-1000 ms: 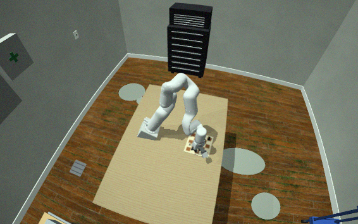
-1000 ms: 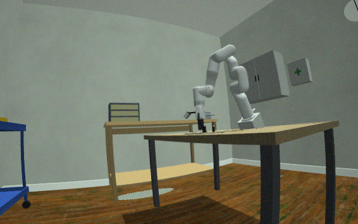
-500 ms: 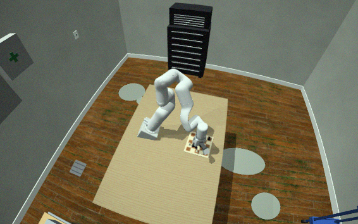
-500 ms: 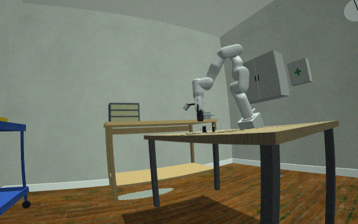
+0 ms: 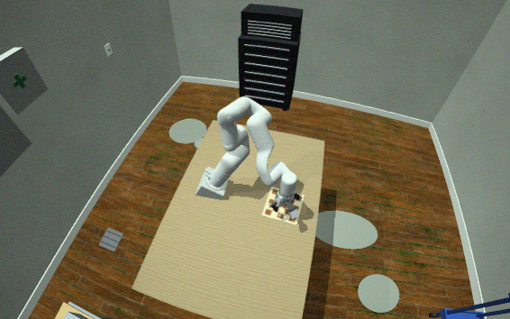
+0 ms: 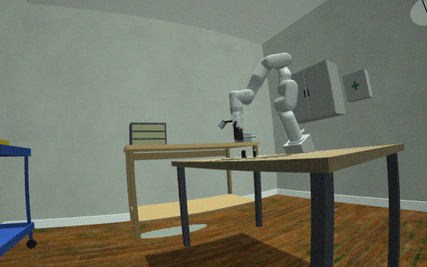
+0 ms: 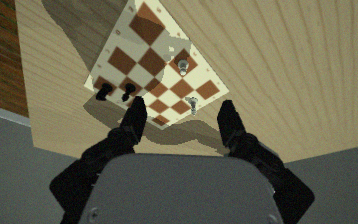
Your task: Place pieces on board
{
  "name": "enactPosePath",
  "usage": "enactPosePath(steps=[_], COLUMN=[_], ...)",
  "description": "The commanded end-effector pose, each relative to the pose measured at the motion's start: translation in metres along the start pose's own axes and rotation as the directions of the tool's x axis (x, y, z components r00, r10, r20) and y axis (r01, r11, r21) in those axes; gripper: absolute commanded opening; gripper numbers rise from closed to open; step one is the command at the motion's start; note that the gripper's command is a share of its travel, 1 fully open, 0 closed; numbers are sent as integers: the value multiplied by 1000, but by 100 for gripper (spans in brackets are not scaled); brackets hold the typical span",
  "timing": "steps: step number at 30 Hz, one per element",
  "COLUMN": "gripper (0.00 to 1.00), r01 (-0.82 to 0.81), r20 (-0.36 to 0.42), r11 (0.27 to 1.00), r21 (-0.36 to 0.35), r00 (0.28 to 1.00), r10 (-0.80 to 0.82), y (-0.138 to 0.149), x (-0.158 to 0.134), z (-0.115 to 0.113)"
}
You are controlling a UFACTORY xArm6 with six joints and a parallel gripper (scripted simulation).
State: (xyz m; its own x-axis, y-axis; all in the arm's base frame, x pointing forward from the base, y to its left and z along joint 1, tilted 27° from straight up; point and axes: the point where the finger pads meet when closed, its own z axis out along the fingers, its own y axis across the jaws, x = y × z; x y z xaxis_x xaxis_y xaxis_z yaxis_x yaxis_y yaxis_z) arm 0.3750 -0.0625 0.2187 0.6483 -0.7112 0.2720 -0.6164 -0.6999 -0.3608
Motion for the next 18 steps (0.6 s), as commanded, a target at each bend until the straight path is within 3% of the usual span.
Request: enactPosePath(steps=[1,18], gripper=[100,100], r01=[0,0], r20=[-3,-3], r11=[1000,1000], r21=[2,2], r00=[1000,1000], r10=[0,0], y=[-1,-1], x=[1,1], z=[-1,-6])
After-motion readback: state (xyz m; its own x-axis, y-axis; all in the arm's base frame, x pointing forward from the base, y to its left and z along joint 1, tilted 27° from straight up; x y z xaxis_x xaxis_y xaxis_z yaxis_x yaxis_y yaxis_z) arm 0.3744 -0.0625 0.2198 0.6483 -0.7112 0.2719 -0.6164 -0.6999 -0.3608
